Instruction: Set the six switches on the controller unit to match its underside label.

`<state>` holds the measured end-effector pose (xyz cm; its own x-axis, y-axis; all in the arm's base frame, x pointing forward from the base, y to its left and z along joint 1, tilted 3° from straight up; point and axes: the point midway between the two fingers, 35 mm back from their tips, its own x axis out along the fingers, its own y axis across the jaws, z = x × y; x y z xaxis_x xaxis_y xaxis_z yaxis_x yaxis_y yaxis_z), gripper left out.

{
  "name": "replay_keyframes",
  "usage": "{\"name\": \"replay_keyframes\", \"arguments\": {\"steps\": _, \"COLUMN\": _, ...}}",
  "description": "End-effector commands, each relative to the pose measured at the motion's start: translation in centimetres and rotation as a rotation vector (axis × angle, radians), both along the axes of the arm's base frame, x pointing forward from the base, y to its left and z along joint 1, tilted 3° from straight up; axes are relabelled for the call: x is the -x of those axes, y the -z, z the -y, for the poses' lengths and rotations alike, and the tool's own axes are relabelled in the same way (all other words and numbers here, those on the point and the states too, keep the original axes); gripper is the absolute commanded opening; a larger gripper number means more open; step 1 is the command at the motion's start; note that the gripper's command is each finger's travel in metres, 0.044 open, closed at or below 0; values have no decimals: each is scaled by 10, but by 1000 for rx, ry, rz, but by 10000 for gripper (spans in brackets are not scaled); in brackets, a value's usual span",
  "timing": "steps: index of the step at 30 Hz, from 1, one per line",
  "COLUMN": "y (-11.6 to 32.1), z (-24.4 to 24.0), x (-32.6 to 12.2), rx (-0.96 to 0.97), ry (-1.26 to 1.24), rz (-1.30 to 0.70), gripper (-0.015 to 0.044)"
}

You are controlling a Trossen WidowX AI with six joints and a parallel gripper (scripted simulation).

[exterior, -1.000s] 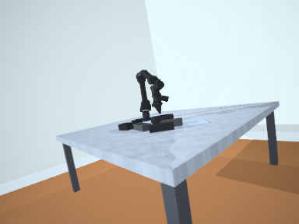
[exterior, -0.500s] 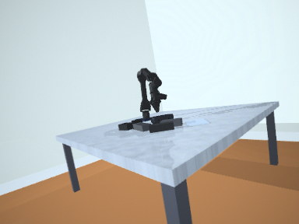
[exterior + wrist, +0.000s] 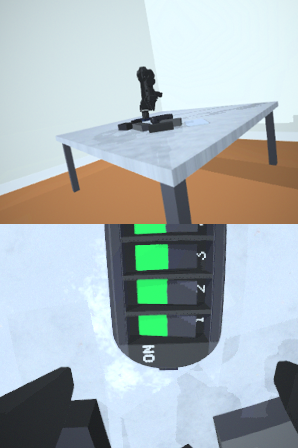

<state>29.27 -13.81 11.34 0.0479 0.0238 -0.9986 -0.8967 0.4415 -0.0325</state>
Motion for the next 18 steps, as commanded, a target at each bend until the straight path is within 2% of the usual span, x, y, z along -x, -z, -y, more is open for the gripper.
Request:
{"name": "replay_keyframes", "arguments": {"steps": 1, "y": 6, "z": 1, "x": -1, "rx": -8, "ry": -3, "rz": -7, "gripper": 440}}
{"name": "replay_keyframes", "arguments": {"steps": 18, "y": 34, "z": 0, "x": -3, "rx": -8, "ry": -3, "rz": -7, "gripper": 440}}
